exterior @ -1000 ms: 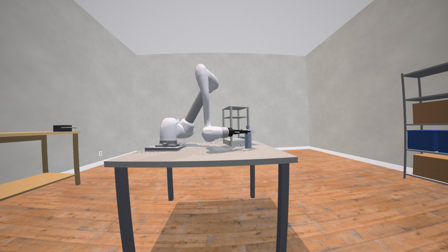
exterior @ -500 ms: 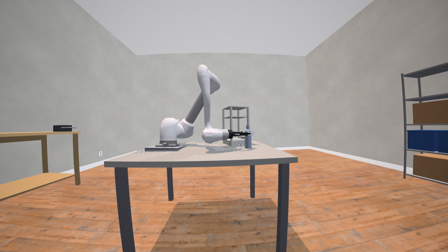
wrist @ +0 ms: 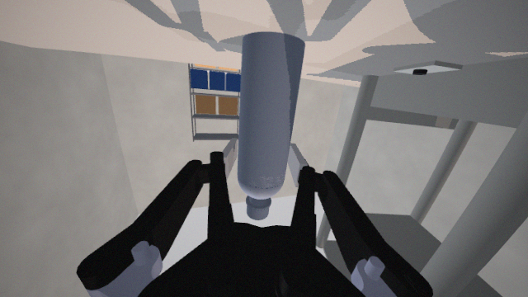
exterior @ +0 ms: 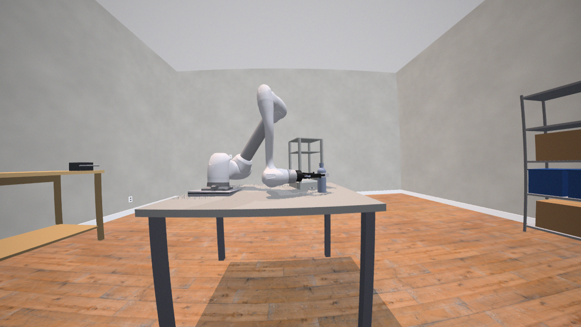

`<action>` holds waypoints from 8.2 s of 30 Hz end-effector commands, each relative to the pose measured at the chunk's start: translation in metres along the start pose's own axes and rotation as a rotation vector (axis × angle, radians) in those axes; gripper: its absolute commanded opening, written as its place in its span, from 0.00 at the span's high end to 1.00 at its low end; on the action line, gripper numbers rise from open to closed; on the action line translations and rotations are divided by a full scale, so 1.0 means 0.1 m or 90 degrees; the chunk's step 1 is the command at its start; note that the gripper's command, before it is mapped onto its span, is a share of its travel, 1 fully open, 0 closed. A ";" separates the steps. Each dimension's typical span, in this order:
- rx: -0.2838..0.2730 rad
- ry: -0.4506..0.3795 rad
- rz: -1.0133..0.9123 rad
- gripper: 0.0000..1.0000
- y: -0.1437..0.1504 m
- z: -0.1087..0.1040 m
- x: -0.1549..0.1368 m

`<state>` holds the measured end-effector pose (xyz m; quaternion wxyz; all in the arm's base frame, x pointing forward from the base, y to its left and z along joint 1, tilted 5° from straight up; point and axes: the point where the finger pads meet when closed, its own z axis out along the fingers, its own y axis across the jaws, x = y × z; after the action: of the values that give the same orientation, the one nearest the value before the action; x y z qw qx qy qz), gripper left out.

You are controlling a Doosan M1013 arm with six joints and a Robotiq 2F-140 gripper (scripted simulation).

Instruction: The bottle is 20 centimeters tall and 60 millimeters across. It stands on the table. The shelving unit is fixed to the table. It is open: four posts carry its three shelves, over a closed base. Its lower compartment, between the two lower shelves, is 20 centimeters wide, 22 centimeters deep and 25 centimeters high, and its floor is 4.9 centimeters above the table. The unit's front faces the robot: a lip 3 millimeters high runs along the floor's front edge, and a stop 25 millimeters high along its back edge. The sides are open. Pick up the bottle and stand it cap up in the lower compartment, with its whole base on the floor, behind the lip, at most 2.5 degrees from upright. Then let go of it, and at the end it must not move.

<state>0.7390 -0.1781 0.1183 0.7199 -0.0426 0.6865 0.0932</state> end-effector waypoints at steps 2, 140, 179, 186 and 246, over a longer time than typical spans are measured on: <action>0.000 0.000 0.000 0.52 0.00 0.00 0.02; 0.000 0.000 0.000 1.00 0.00 0.00 -0.60; 0.000 0.000 0.000 1.00 0.16 0.00 -0.68; 0.000 0.000 0.000 1.00 0.36 0.00 -0.68; -0.076 -0.002 0.000 1.00 0.78 0.14 -0.69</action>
<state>0.7348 -0.1040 0.1928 0.7173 -0.0822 0.6795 0.1305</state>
